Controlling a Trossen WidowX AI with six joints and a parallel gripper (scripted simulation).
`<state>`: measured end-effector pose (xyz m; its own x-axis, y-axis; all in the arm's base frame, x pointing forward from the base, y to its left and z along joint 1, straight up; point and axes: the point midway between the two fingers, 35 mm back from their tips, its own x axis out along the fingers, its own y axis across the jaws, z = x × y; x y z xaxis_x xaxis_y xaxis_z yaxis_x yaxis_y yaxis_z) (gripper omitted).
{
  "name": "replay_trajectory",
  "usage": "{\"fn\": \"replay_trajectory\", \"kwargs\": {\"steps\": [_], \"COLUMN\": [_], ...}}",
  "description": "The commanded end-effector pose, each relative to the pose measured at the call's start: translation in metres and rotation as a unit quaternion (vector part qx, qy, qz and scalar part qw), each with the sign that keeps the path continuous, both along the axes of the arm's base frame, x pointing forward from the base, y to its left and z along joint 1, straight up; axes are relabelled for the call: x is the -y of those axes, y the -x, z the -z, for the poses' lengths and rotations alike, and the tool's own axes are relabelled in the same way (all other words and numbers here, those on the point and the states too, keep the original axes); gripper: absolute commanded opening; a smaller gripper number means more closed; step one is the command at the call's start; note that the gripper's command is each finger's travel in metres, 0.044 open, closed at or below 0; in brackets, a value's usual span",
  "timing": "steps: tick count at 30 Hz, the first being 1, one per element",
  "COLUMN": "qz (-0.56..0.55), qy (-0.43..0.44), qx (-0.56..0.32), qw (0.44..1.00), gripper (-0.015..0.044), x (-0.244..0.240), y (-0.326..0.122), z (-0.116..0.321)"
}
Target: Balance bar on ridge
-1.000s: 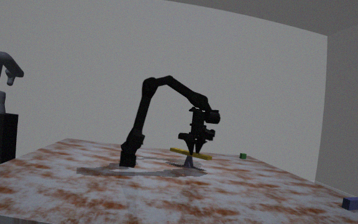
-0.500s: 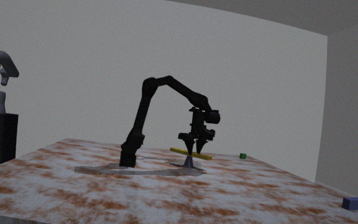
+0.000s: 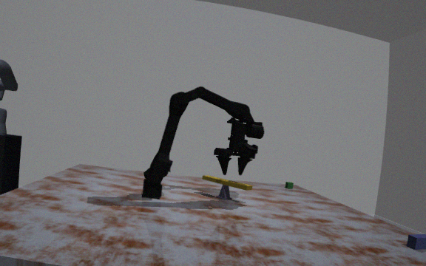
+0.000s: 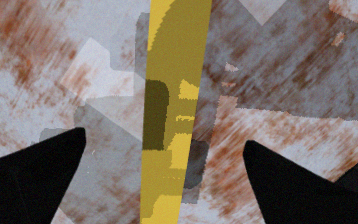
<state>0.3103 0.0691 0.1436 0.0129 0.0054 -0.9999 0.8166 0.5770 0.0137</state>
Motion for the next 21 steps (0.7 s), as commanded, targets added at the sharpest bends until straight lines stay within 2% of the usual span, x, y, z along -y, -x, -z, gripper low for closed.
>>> {"fn": "replay_trajectory", "kwargs": {"steps": [1, 4, 21], "qz": [0.0, 0.0, 0.0], "qy": [-0.002, -0.002, -0.002], "qx": [0.007, 0.007, 0.007], "qw": [1.0, 1.0, 1.0], "gripper": [0.044, 0.044, 0.044], "x": [0.0, 0.001, 0.001], "y": [0.001, 0.004, 0.004], "z": [-0.047, -0.062, -0.062]}}
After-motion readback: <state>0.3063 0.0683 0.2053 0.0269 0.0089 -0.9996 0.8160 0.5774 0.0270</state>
